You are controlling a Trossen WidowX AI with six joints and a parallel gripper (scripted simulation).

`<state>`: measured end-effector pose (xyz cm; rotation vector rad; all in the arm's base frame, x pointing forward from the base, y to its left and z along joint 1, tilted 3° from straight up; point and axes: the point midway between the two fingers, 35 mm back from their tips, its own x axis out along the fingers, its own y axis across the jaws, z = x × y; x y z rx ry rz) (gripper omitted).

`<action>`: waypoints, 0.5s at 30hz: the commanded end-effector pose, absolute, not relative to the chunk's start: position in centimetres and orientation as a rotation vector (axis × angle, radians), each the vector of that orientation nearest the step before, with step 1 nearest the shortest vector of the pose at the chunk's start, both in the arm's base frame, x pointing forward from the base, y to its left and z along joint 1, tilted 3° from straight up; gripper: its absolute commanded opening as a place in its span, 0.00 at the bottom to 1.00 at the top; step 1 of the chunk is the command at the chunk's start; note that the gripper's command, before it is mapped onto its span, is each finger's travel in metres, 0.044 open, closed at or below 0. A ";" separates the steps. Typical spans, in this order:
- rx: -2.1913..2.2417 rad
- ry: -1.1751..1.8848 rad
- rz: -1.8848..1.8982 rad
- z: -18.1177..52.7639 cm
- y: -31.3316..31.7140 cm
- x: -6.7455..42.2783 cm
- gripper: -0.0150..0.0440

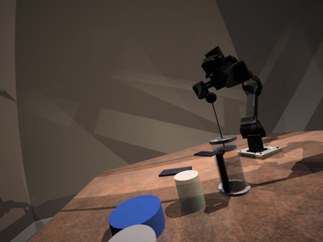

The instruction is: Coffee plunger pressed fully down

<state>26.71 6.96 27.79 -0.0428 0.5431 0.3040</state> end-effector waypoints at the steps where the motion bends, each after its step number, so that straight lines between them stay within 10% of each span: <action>1: -0.041 0.544 0.300 27.4 7.1 27.3 1.00; 15: -0.041 0.542 0.301 26.3 7.7 28.8 1.00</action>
